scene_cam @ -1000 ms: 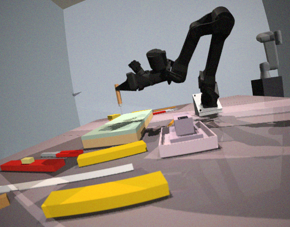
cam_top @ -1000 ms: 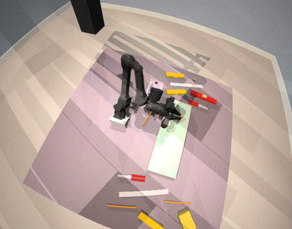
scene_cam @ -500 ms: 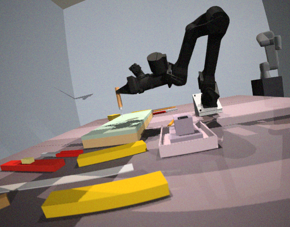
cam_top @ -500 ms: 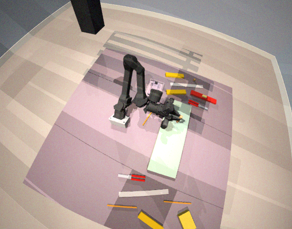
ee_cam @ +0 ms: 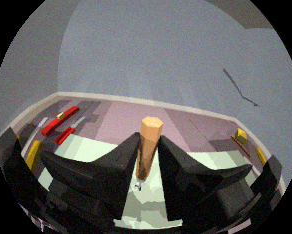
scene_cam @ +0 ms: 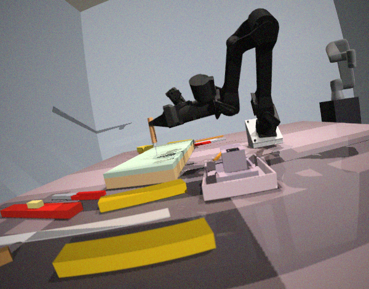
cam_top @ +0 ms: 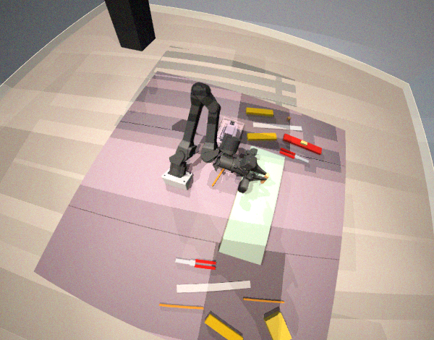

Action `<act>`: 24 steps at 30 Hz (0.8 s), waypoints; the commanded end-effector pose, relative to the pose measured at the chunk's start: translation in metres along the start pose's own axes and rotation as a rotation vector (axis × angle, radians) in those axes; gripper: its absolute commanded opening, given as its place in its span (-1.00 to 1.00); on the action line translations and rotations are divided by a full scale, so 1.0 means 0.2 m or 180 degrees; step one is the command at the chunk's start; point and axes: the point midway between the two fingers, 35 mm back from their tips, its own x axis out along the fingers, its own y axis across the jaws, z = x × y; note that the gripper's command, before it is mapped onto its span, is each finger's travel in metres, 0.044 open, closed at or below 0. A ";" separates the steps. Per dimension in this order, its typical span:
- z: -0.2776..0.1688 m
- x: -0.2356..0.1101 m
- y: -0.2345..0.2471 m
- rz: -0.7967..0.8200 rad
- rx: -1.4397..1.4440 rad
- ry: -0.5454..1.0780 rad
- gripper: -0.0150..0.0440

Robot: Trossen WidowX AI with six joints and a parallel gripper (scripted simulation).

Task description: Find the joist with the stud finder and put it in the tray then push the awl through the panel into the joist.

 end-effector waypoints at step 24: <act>-0.03 0.00 -0.01 -0.0010 0.0012 0.0015 -0.49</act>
